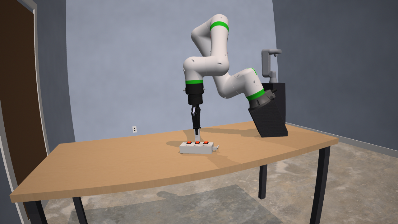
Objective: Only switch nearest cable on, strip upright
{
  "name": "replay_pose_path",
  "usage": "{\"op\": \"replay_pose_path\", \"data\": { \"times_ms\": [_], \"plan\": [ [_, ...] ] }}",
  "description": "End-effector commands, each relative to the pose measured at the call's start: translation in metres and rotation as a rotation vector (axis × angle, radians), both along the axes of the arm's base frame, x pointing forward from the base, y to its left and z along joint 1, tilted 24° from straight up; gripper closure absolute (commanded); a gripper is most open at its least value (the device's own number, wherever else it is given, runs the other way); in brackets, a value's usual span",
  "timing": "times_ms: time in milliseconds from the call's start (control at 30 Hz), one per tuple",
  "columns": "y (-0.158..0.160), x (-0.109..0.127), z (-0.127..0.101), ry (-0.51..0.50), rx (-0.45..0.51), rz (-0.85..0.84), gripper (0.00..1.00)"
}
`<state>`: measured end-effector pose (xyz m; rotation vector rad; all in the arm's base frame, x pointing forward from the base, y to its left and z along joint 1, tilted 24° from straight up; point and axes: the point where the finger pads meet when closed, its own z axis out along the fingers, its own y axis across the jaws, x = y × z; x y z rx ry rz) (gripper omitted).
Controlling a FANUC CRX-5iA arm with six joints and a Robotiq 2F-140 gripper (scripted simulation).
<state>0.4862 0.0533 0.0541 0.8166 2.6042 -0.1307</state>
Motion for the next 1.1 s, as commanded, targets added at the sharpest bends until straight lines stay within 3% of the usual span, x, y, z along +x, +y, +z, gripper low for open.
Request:
{"op": "replay_pose_path", "data": {
  "times_ms": [0,1067],
  "plan": [
    [0.0,0.0003,-0.0002,0.0,0.0,0.0,1.0],
    [-0.0015,0.0029,-0.0071,0.0,0.0,0.0,1.0]
  ]
}}
